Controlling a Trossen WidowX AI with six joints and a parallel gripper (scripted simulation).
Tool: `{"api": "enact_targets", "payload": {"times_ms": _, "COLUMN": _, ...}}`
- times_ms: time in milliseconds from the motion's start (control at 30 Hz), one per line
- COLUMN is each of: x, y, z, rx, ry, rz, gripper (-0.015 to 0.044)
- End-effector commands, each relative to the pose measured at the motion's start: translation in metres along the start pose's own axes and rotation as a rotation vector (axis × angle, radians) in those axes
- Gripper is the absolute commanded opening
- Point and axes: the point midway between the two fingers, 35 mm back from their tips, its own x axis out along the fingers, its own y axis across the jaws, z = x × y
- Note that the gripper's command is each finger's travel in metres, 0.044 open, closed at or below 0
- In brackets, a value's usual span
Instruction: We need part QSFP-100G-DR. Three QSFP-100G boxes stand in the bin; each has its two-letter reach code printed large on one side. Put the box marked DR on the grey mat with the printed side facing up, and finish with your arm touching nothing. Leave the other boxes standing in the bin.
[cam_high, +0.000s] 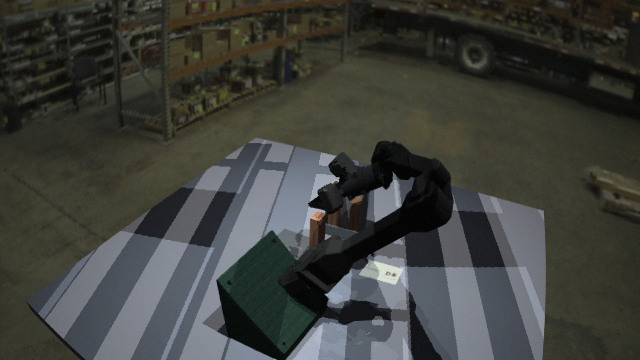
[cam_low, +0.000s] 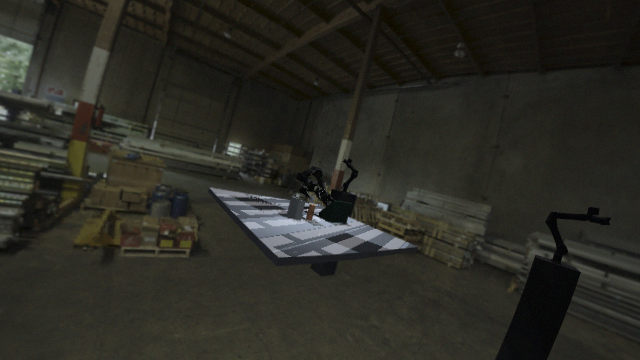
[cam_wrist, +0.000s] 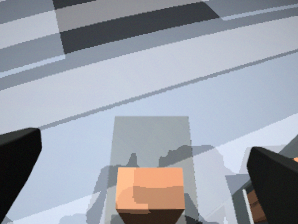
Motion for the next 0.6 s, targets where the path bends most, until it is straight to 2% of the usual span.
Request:
{"api": "enact_targets", "payload": {"times_ms": 0, "x": -0.003, "y": -0.001, "z": -0.001, "rx": 0.003, "ry": -0.072, "rz": 0.003, "gripper": 0.044}}
{"api": "enact_targets", "payload": {"times_ms": 167, "x": -0.005, "y": -0.002, "z": -0.003, "rx": 0.004, "ry": -0.085, "rz": 0.003, "gripper": 0.044}}
{"api": "enact_targets", "payload": {"times_ms": 567, "x": -0.041, "y": -0.006, "z": -0.043, "rx": 0.001, "ry": -0.081, "rz": -0.001, "gripper": 0.044}}
